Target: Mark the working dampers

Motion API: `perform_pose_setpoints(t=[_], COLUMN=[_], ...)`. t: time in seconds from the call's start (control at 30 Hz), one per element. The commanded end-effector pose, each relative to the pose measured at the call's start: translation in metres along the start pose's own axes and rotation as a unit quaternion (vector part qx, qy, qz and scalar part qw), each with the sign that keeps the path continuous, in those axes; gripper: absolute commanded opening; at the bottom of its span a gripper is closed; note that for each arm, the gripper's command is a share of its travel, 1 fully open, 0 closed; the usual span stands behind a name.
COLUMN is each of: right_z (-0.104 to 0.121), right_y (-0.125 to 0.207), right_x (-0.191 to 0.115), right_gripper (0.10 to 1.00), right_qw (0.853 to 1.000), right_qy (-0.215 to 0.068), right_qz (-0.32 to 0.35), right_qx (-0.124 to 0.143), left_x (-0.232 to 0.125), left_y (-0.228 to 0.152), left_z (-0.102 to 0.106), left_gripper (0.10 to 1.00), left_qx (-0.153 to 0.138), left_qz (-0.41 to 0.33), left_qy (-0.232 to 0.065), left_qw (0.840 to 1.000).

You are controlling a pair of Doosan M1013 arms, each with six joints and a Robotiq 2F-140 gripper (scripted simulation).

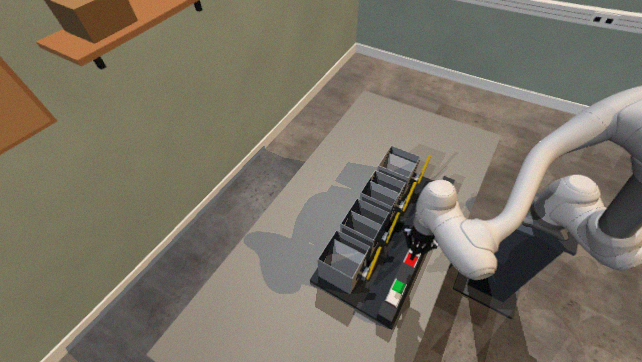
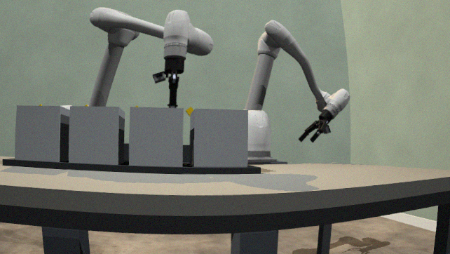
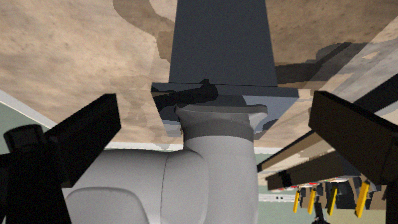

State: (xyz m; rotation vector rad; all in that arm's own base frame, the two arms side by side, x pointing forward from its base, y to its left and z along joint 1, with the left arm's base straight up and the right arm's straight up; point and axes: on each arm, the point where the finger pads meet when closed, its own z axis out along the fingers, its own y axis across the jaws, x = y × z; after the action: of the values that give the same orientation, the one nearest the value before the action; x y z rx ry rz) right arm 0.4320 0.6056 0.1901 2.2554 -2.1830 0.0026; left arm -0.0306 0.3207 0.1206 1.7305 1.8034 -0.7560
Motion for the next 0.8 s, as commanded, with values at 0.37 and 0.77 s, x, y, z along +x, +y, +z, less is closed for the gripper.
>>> perform_pose_setpoints(t=[0.37,0.77], right_z=[-0.001,-0.001], right_y=[0.000,-0.001], right_x=[0.155,0.280], right_gripper=[0.099,0.099], right_qw=[1.000,1.000], right_qy=[-0.002,-0.002], right_qz=[0.000,0.000], right_qx=[0.001,0.001], left_x=[0.000,0.000], left_y=[0.000,0.000], left_z=[0.000,0.000], left_gripper=[1.000,1.000], left_qx=[0.000,0.000], left_qz=[0.000,0.000], left_qy=[0.000,0.000], left_qw=[1.000,1.000])
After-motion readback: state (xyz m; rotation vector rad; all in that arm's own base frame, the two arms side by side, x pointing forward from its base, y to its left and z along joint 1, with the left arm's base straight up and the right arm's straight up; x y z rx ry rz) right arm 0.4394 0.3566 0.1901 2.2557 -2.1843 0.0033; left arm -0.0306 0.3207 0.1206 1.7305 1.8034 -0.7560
